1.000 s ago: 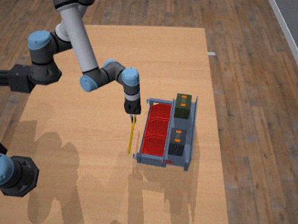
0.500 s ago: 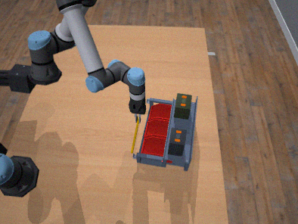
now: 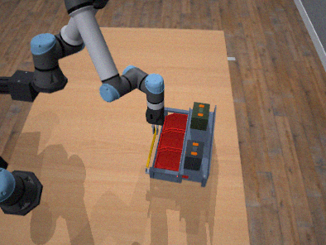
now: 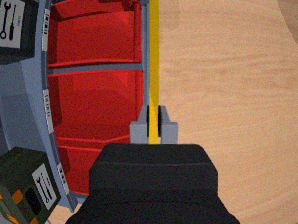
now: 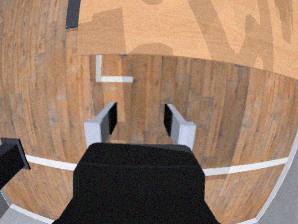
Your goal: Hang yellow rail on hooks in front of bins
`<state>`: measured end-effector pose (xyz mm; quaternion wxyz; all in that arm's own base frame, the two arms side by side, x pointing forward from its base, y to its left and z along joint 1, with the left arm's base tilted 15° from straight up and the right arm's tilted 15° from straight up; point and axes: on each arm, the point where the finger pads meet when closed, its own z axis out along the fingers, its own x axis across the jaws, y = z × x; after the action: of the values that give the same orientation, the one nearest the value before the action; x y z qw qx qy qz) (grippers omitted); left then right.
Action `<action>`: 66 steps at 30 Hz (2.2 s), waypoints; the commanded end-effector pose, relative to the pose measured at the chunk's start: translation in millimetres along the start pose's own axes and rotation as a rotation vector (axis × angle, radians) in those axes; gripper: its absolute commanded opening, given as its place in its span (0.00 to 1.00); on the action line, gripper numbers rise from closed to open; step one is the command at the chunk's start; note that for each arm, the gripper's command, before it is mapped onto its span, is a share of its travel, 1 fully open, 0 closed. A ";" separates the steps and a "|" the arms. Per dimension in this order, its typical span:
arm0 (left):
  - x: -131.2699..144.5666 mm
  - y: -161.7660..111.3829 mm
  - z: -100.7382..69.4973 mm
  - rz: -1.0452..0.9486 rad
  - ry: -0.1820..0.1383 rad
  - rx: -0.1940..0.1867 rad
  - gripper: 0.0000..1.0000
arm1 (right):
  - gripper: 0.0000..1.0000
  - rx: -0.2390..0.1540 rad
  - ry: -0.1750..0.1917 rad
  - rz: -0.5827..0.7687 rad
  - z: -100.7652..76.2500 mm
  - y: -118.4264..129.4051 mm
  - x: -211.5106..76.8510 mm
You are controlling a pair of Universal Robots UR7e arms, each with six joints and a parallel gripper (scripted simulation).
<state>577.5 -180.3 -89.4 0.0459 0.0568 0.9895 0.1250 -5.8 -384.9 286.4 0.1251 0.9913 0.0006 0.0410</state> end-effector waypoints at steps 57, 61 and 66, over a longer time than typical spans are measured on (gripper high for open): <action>-0.6 -0.2 5.6 0.000 -0.002 0.001 0.00 | 1.00 -0.002 0.000 0.000 -0.5 0.3 0.1; -0.6 -0.2 8.0 0.000 -0.002 0.001 0.00 | 1.00 -0.002 0.000 0.000 -0.5 0.3 0.1; -0.6 -0.2 11.1 0.000 -0.002 0.001 0.00 | 1.00 -0.002 0.000 0.000 -0.5 0.3 0.1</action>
<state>578.6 -178.0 -98.8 0.0459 0.0568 0.9895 0.1250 -5.8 -384.9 286.4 0.1251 0.9913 0.0006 0.0410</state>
